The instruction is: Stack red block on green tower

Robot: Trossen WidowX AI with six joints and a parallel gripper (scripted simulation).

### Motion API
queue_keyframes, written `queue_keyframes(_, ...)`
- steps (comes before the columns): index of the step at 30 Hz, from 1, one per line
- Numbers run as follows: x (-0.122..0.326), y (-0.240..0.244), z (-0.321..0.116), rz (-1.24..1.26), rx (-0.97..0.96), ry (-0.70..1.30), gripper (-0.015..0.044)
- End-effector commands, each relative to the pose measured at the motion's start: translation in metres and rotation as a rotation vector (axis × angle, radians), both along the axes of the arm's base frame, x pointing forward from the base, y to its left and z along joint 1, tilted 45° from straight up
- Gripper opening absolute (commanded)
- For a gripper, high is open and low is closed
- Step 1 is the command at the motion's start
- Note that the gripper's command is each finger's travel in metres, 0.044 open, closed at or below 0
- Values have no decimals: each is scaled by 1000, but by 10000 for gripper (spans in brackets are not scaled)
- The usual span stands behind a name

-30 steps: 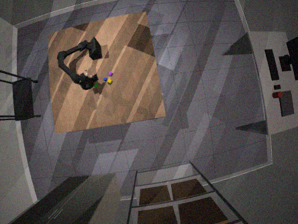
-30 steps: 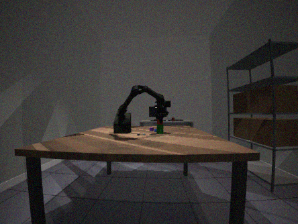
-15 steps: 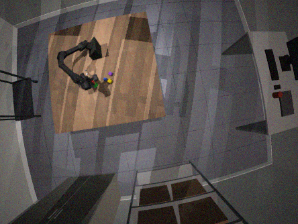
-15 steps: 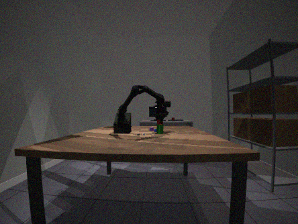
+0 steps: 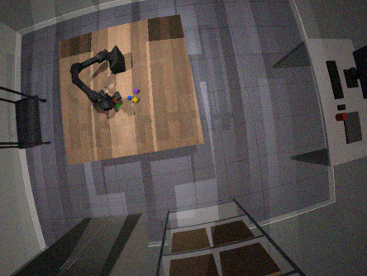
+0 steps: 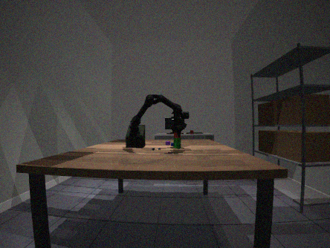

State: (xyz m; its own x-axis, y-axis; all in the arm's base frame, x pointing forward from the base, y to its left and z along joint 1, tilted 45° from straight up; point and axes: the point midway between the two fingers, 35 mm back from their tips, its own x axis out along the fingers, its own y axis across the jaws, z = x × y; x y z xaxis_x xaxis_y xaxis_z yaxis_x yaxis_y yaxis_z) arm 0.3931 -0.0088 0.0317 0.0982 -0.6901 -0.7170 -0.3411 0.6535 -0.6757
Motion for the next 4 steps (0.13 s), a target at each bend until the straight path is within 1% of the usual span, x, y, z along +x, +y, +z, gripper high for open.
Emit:
queue_keyframes(1,0,0,0,0,1,-1,440)
queue_keyframes(4,0,0,0,0,1,-1,440)
